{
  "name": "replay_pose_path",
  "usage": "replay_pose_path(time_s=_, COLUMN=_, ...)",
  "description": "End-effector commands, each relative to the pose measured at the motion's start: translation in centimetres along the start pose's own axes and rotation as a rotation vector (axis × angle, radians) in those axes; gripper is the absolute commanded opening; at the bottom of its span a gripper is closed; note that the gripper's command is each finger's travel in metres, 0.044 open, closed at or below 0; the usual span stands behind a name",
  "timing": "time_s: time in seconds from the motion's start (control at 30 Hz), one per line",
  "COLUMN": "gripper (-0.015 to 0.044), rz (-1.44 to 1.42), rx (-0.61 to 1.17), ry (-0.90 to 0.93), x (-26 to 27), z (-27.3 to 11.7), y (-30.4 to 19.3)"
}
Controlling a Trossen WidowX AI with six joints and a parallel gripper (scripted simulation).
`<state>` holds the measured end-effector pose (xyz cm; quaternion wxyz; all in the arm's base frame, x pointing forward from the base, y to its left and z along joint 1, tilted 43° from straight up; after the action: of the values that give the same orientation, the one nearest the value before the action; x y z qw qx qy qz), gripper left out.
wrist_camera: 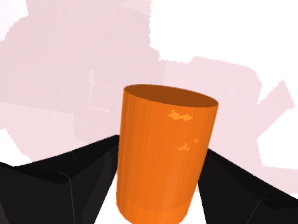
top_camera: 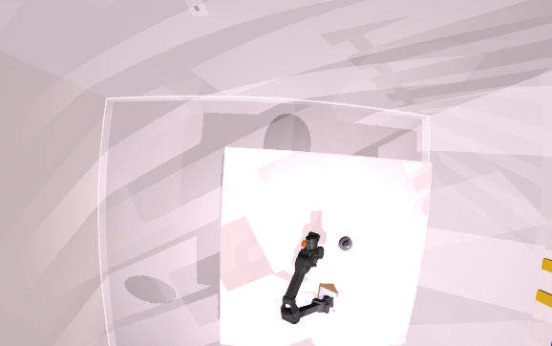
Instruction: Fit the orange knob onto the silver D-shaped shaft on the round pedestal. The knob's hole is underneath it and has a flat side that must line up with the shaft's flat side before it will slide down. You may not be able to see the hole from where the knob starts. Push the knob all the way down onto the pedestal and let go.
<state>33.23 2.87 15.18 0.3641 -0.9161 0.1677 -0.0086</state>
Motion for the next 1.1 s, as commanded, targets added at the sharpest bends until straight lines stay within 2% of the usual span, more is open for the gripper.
replay_pose_path(time_s=0.0, gripper=0.0181, rz=-0.143, rx=0.001, ry=0.003, x=0.06, z=-0.13, y=-0.11)
replay_pose_path(time_s=0.13, gripper=0.0181, rz=-0.259, rx=0.001, ry=0.003, x=0.06, z=-0.13, y=-0.11)
replay_pose_path(time_s=0.37, gripper=0.0181, rz=-0.288, rx=0.001, ry=0.003, x=0.06, z=-0.13, y=-0.11)
replay_pose_path(time_s=0.83, gripper=0.0181, rz=-0.766, rx=0.0, ry=0.004, x=0.06, z=-0.13, y=-0.12)
replay_pose_path(time_s=1.07, gripper=0.0181, rz=-0.795, rx=0.0, ry=0.004, x=0.06, z=-0.13, y=-0.12)
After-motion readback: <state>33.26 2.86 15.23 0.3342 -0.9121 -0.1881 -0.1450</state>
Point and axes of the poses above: the point midway between the two fingers, 35 mm back from their tips, its own z axis out along the fingers, its own x axis across the jaws, y = z × x, the point moved 8 cm from there along -z, back along the fingers, and after that the axes turned 2 degrees about -z, right-handed, at the moved point
